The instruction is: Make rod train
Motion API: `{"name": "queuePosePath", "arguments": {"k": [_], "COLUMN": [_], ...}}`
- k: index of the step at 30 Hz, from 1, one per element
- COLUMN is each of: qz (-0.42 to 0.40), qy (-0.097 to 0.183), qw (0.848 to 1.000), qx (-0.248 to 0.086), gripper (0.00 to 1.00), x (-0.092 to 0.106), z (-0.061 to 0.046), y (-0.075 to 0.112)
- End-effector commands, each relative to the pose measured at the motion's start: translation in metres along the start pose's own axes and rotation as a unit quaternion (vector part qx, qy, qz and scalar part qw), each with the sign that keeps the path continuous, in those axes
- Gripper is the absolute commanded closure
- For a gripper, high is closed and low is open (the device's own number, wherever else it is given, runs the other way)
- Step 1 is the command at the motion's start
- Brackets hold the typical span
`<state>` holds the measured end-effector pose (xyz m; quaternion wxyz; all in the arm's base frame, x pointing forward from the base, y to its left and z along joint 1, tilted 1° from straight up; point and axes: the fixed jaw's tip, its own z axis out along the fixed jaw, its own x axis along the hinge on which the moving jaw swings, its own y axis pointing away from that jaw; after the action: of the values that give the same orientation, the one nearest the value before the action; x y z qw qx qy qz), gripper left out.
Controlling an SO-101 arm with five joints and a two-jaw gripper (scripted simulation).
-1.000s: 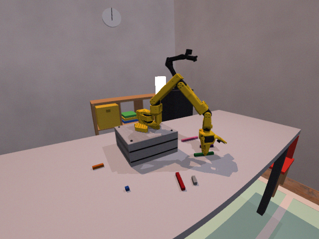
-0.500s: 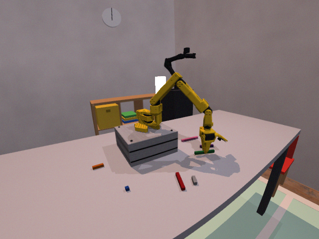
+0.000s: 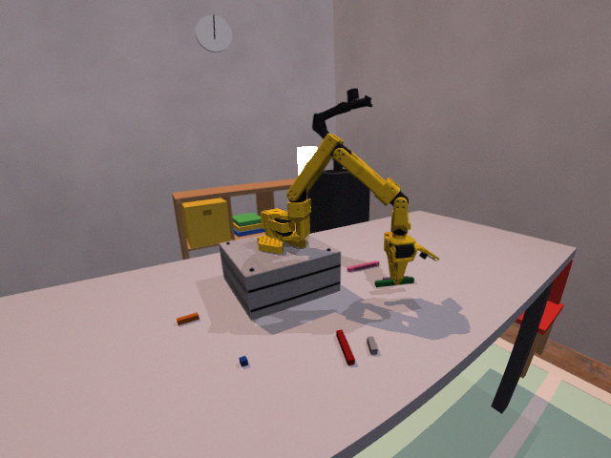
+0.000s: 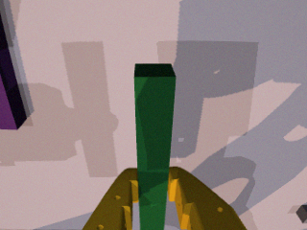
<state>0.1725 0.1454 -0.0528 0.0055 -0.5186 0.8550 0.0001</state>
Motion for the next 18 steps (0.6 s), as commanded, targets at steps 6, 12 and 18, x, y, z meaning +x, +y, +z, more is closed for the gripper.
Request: {"name": "queuePosePath", "arguments": {"k": [6,12,18], "qz": [0.0,-0.003,-0.012], "qy": [0.002,0.002,0.002], "qw": [1.0,1.0,1.0], "qx": [-0.002,-0.002,-0.001], "gripper": [1.0,1.0,1.0], "x": [0.003,0.004,0.01], "z": [-0.004,-0.004,-0.003], "y": [-0.001,-0.004,-0.015]}}
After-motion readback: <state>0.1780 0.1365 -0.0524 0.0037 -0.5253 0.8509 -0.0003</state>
